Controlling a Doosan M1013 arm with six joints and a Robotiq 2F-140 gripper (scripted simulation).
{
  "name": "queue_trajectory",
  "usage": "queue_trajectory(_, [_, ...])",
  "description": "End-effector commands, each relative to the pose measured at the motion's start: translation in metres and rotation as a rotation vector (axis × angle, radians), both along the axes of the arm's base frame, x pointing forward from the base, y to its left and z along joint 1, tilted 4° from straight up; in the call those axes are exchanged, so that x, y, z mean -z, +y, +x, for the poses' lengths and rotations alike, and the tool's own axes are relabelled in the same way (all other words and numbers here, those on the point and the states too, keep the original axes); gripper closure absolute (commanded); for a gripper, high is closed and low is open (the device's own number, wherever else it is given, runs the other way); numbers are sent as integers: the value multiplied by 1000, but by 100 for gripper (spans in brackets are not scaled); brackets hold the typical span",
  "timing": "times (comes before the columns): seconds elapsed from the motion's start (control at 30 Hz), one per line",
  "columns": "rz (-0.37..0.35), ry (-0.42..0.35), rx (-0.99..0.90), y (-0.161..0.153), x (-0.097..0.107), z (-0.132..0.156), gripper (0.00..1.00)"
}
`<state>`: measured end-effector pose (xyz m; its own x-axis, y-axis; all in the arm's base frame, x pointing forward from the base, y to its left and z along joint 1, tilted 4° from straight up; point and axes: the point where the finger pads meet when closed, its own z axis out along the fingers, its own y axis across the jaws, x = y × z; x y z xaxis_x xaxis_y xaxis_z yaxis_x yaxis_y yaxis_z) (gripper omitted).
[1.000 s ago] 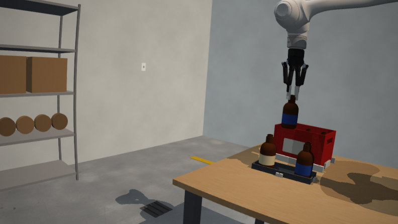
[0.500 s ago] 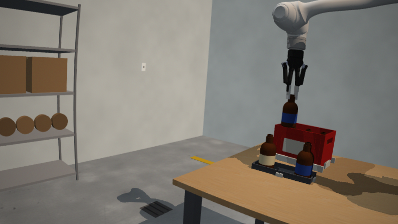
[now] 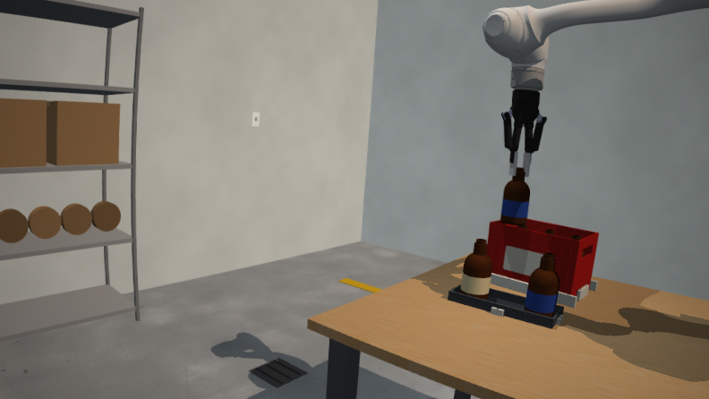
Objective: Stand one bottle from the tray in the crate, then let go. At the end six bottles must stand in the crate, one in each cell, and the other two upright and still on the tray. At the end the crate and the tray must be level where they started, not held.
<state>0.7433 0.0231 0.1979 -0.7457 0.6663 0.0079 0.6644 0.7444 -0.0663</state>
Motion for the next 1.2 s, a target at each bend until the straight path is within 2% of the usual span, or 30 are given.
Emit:
queue_trajectory(0.0, [0,0,0,-3,0,1,100])
queue_trajectory(1.17, [0,0,0,-45,-1,20,100])
